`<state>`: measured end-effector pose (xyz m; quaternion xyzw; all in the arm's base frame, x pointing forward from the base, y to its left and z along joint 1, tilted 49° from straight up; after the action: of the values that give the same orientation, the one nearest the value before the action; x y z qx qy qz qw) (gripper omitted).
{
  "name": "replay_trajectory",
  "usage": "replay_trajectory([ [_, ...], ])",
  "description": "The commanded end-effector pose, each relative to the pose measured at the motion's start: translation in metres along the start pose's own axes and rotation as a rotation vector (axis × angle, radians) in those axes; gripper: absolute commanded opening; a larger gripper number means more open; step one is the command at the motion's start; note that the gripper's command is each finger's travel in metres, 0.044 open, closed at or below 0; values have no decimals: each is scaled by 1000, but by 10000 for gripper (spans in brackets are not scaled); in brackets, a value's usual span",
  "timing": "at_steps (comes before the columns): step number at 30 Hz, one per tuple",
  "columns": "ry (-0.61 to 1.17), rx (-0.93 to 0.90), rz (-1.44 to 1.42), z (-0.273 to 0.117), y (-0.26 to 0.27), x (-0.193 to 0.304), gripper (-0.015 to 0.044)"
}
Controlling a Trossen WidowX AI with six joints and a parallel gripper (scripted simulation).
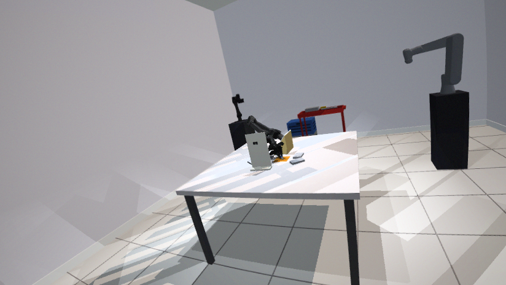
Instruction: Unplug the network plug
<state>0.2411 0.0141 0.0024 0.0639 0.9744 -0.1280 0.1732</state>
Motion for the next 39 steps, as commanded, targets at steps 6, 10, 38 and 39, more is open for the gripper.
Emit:
replay_trajectory([
  [6,0,0,1,-7,1,0,156],
  [10,1,0,1,-11,1,0,156],
  [38,5,-4,0,-39,13,-4,156],
  [39,5,-4,0,-40,14,-4,156],
])
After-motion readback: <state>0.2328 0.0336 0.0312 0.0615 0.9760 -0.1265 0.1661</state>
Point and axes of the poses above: the point midway between the two fingers, 35 mm back from their tips, its own z axis out along the fingers, its own y axis across the jaws, x = y × z, the point moved 7 cm from there along -z, back along the fingers, and after that the axes turned 11 degrees about -z, right-handed, at the moved point
